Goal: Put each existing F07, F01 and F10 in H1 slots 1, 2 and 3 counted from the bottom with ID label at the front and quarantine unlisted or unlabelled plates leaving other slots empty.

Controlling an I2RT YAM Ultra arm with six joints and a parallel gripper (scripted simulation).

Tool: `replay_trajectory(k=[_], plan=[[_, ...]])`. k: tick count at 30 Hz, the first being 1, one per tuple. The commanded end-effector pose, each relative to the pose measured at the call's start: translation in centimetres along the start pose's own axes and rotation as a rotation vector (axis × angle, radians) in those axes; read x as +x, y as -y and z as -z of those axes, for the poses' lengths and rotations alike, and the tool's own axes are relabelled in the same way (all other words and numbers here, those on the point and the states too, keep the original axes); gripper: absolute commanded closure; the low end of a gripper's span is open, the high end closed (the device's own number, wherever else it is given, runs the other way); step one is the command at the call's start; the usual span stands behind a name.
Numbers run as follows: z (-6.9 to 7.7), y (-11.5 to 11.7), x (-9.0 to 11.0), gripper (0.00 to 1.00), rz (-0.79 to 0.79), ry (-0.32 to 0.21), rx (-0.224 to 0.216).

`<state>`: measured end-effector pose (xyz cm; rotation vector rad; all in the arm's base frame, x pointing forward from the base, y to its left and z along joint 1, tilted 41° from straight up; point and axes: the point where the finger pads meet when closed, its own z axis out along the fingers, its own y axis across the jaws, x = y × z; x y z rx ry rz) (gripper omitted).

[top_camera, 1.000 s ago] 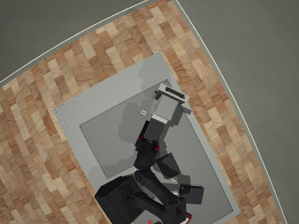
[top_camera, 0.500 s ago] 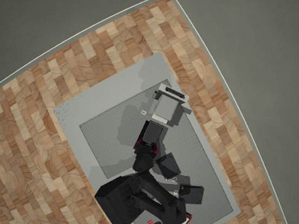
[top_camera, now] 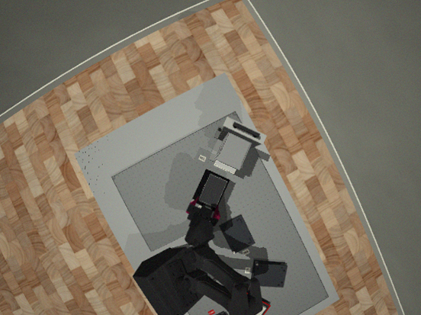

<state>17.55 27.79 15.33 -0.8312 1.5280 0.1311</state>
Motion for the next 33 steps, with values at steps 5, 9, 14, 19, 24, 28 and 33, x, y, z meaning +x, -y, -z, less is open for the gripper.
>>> replay_trajectory(k=[5,9,14,19,24,28,33], plan=[[0.3,-0.2,-0.1,0.14,-0.017,0.021,-0.007],[0.2,-0.2,0.0,0.14,-0.017,0.021,-0.007],[0.1,-0.2,0.2,0.14,-0.017,0.021,-0.007],[-0.1,-0.2,0.3,0.14,-0.016,0.021,-0.007],[-0.3,-0.2,0.5,0.14,-0.016,0.021,-0.007],[-0.3,-0.2,0.6,0.14,-0.016,0.021,-0.007],[-0.5,-0.2,0.8,0.14,-0.016,0.021,-0.007]])
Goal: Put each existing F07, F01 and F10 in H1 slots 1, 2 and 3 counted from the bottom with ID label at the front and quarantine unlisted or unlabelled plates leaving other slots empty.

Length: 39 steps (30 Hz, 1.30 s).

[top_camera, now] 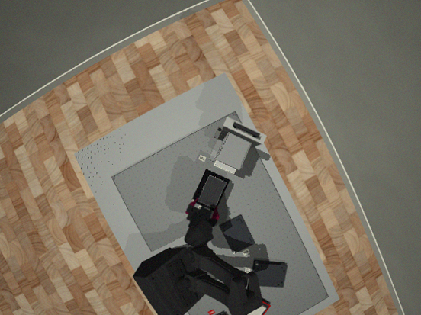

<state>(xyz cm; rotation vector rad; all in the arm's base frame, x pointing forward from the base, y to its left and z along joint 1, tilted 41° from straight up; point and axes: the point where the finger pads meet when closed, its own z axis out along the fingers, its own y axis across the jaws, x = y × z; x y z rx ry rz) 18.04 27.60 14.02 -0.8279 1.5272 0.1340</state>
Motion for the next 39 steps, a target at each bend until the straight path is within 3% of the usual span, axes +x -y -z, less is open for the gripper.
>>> replay_trajectory(k=[1,39], plan=[[0.0,-0.1,-0.5,0.14,-0.013,0.018,-0.007],[-1.2,-0.1,0.8,0.14,-0.013,0.019,-0.008]])
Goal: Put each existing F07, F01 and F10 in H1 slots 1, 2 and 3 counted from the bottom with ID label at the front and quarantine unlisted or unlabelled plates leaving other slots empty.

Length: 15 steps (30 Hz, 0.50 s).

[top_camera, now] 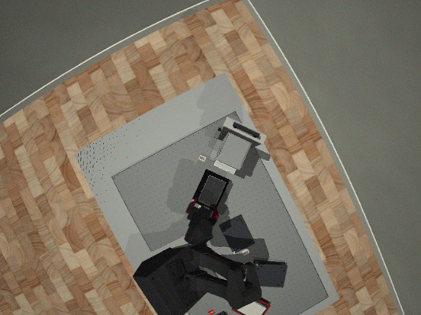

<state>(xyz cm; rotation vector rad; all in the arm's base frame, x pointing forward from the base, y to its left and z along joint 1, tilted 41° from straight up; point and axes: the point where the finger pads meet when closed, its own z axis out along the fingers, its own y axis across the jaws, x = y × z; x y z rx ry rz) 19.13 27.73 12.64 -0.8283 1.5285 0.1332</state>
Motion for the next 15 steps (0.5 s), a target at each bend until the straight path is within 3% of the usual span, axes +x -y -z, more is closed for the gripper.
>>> replay_trajectory(k=[1,15], plan=[[-0.02,-0.12,-0.5,0.14,-0.013,0.02,-0.008],[-0.43,-0.13,-0.06,0.14,-0.013,0.02,-0.008]])
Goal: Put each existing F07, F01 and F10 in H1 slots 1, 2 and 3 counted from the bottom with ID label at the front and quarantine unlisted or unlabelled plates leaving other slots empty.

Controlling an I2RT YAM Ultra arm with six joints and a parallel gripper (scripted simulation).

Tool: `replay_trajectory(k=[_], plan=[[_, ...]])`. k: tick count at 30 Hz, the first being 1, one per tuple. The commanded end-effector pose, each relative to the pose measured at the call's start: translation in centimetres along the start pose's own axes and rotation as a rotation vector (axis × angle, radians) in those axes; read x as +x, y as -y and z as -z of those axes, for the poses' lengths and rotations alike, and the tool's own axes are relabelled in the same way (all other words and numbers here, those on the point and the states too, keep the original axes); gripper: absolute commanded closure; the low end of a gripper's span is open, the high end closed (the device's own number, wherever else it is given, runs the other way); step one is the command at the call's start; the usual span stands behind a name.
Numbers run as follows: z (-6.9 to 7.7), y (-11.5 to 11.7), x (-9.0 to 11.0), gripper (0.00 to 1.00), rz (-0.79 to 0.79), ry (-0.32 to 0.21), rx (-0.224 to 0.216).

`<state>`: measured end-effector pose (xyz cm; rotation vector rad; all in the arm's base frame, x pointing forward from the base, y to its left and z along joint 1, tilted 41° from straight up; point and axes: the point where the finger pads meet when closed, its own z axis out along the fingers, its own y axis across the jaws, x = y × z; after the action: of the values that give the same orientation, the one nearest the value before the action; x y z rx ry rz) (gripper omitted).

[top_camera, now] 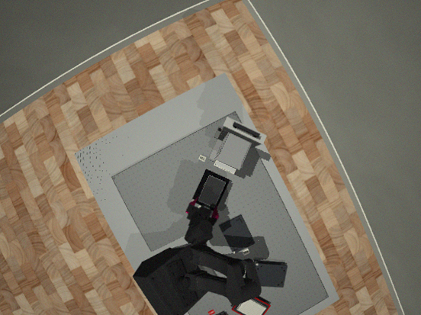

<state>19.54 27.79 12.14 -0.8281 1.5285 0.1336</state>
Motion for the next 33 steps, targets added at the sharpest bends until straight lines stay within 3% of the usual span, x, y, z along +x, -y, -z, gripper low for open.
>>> replay_trajectory(k=[1,33], plan=[[0.0,-0.1,-0.5,0.14,-0.012,0.02,-0.007],[-1.0,-0.1,0.5,0.14,-0.012,0.02,-0.007]])
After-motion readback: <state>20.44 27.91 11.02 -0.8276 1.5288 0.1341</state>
